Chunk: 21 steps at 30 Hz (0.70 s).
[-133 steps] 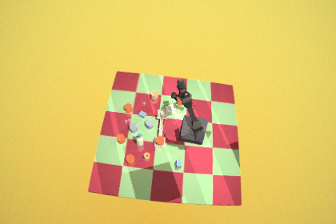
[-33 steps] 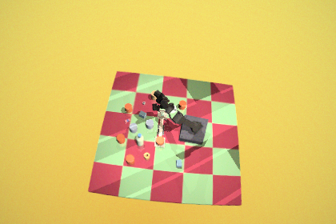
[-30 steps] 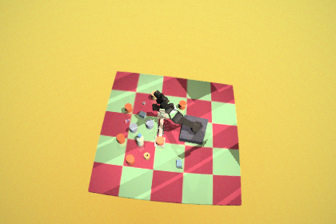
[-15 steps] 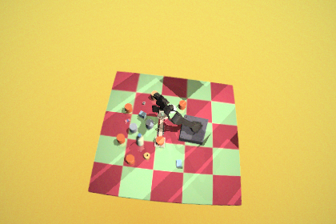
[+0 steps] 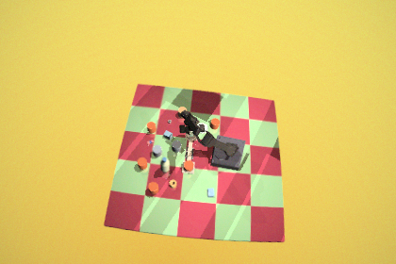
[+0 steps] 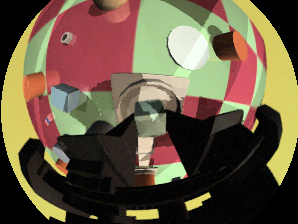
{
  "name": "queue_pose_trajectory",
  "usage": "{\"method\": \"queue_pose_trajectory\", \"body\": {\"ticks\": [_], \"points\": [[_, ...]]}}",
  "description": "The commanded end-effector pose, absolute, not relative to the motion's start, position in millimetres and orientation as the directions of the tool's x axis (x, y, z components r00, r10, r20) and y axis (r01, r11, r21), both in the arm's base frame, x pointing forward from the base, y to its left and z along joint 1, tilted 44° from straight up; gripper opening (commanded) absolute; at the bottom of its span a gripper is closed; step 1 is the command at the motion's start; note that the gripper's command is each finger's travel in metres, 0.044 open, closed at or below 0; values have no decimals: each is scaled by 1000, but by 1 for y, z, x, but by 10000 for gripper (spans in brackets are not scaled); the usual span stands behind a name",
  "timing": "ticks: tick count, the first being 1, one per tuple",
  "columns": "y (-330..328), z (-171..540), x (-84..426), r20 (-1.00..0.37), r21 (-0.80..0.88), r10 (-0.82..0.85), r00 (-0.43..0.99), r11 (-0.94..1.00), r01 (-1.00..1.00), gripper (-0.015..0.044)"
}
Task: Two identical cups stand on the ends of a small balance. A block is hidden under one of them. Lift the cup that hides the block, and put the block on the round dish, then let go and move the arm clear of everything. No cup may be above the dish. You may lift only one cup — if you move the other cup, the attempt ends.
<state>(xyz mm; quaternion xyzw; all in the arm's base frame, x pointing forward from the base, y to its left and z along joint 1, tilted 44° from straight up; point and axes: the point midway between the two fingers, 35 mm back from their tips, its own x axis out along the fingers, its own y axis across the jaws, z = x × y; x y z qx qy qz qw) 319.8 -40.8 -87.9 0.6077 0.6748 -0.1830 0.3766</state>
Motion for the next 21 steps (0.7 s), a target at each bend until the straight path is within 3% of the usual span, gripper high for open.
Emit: {"method": "queue_pose_trajectory", "body": {"ticks": [1,5,21], "points": [[-39,-88,319,-728,207,686,20,191,959,102],[-47,-81,321,-729,207,684,21,191,959,0],[-106,-21,317,-731,205,682,20,192,960,0]]}}
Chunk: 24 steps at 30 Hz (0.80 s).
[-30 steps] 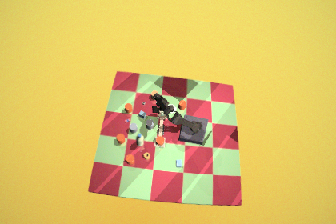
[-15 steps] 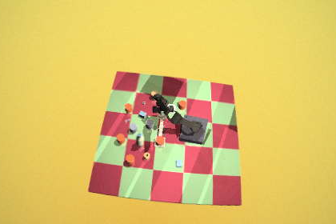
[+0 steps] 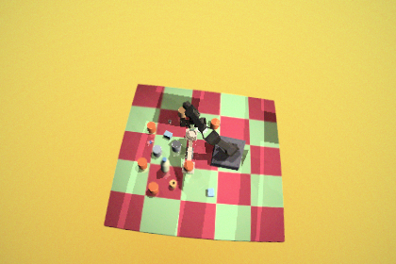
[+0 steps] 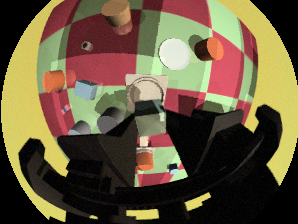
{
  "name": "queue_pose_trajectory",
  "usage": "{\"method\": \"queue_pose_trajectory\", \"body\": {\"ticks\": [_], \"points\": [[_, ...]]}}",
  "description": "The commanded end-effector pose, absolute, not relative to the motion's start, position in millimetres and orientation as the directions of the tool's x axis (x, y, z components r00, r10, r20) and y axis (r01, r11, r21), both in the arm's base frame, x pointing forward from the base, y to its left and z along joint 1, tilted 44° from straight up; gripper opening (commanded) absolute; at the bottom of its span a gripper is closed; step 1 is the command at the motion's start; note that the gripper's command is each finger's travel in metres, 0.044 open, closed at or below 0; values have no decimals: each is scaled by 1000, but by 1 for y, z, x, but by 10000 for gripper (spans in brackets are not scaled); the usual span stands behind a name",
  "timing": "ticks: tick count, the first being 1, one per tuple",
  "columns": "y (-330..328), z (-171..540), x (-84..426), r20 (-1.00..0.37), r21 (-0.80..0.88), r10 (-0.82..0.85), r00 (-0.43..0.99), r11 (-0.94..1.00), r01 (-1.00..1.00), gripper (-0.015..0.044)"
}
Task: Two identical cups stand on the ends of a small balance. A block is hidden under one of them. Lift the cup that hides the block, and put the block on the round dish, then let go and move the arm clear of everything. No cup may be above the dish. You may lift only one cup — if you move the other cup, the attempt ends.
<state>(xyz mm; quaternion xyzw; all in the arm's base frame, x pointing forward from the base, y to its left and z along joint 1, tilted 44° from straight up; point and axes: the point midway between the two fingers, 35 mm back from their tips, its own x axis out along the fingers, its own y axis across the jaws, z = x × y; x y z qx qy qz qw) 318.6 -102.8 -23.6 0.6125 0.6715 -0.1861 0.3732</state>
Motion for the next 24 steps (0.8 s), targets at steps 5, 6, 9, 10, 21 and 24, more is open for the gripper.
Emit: {"method": "queue_pose_trajectory", "body": {"ticks": [5,6,9,10,21,24], "points": [[-119,-67,304,-734,205,679,20,192,960,0],[-121,-77,301,-734,205,679,20,192,960,0],[-127,-109,288,-735,204,678,20,193,960,0],[-128,-119,283,-735,204,677,20,193,960,0],[-130,-181,248,-735,204,678,20,194,960,0],[-126,-186,249,-735,204,678,20,193,960,0]]}}
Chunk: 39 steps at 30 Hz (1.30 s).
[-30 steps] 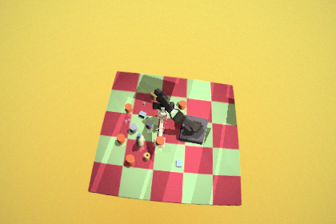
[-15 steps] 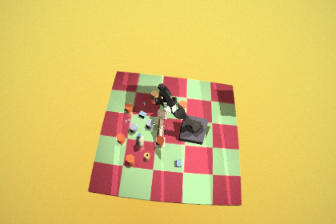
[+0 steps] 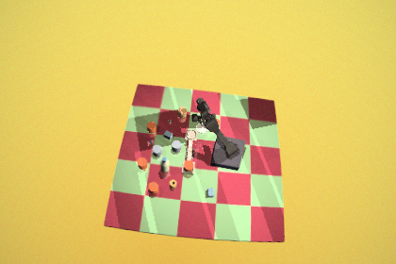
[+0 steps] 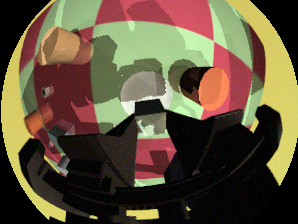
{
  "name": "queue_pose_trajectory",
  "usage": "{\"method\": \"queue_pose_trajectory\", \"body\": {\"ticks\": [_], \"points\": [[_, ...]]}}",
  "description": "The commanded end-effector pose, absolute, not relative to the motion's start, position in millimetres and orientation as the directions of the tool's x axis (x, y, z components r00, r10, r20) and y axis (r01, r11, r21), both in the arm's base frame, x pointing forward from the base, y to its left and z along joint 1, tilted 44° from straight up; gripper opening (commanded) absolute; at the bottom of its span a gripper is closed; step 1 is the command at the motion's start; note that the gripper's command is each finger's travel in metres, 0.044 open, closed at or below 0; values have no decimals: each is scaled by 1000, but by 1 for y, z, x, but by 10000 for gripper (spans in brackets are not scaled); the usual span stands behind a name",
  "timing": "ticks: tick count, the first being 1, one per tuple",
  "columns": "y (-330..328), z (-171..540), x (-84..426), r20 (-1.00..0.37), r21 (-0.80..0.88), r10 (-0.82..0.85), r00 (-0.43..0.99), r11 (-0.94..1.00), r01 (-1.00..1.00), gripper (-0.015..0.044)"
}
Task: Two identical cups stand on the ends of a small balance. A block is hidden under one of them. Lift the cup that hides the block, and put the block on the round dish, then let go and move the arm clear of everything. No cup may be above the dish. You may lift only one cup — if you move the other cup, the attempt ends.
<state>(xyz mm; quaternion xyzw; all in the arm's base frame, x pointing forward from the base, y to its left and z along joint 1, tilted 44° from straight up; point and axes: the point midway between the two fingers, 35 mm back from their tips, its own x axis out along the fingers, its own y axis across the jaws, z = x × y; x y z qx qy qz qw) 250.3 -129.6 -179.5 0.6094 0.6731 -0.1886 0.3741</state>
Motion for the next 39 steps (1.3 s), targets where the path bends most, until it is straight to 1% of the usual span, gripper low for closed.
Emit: {"method": "queue_pose_trajectory", "body": {"ticks": [1,6,28,39], "points": [[-123,-190,249,-735,204,678,20,193,960,0],[-102,-211,249,-734,205,679,20,193,959,0],[-87,-226,250,-733,206,680,20,193,959,0],[-92,-223,251,-738,211,674,23,198,957,289]]}}
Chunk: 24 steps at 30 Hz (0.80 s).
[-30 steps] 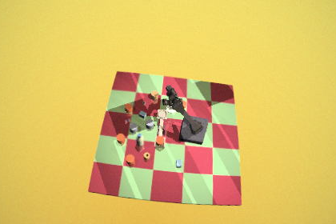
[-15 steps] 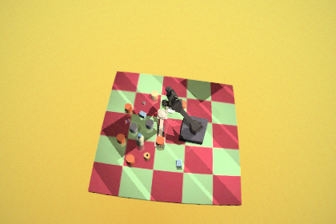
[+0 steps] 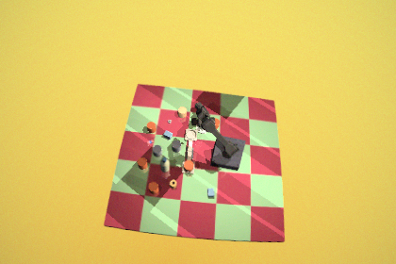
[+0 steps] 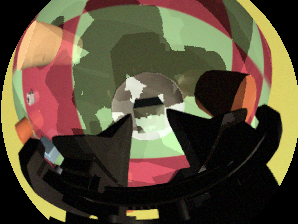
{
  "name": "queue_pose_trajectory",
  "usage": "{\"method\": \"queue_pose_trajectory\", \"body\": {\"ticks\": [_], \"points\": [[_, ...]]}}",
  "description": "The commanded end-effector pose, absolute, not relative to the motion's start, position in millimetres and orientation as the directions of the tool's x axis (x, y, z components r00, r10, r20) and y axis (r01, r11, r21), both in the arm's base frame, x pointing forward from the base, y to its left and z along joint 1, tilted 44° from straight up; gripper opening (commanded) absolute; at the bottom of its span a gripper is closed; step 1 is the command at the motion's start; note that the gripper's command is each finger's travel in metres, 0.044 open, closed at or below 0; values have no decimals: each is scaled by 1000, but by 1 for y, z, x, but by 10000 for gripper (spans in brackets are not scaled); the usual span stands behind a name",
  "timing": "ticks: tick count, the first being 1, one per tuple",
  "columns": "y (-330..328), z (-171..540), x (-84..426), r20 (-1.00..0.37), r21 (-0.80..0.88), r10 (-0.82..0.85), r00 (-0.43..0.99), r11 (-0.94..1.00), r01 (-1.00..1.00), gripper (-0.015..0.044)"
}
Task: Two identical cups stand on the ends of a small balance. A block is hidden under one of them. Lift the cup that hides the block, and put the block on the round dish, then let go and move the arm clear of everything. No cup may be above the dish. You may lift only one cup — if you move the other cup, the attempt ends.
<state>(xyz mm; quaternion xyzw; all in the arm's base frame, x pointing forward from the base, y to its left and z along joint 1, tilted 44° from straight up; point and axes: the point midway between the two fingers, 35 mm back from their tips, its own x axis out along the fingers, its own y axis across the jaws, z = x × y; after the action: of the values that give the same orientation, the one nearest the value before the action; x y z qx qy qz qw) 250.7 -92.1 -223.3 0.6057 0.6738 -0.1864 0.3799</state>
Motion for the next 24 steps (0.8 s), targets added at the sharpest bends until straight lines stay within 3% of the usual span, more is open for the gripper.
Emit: {"method": "queue_pose_trajectory", "body": {"ticks": [1,6,24], "points": [[-92,-223,251,-738,211,674,23,198,957,315],[-96,-221,253,-742,209,670,35,181,961,440],[-153,-156,246,-736,202,677,28,180,963,440]]}}
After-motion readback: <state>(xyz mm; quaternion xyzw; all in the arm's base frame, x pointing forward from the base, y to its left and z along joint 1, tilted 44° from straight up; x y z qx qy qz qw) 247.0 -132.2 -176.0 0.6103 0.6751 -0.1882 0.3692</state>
